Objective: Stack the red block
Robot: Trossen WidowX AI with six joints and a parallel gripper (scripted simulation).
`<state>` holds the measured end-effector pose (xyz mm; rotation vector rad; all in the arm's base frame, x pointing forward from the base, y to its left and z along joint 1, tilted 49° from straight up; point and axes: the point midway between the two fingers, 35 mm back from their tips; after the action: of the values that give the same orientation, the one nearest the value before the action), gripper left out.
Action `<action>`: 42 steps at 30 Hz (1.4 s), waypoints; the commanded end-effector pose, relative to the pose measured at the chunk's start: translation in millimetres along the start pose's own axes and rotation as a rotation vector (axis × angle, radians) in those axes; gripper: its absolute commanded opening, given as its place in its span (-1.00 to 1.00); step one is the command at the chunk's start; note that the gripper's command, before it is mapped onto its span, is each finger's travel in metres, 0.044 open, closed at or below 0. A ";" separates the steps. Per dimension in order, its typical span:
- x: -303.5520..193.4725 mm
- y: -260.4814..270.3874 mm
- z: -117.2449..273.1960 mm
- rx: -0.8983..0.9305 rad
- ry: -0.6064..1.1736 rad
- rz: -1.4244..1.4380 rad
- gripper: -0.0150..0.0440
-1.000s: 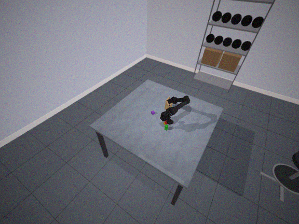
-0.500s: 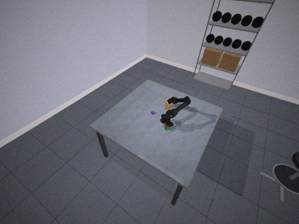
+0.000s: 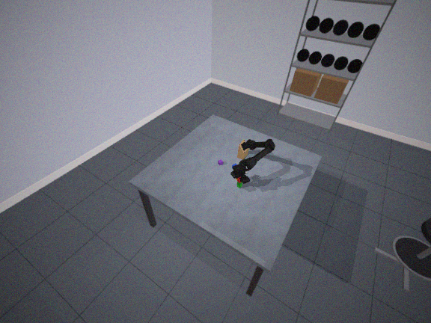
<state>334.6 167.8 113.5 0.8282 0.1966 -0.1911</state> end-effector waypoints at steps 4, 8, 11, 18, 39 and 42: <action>-0.3 0.7 -0.5 0.005 0.001 -0.002 -0.49; -0.3 0.7 -0.8 0.005 0.001 -0.002 -0.49; -0.3 0.7 -0.8 0.005 0.001 -0.002 -0.49; 0.0 0.0 -0.4 0.000 0.000 0.000 -0.22; 0.0 0.0 -0.4 0.000 0.000 0.000 1.00; 0.0 0.0 -0.4 0.000 0.000 0.000 1.00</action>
<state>334.7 167.9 113.2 0.8281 0.1962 -0.1918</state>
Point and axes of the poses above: the point midway between the two fingers, 35 mm back from their tips, its own z axis back along the fingers, its own y axis across the jaws, x = y × z, and after that the axes turned 11 degrees about z, right-handed
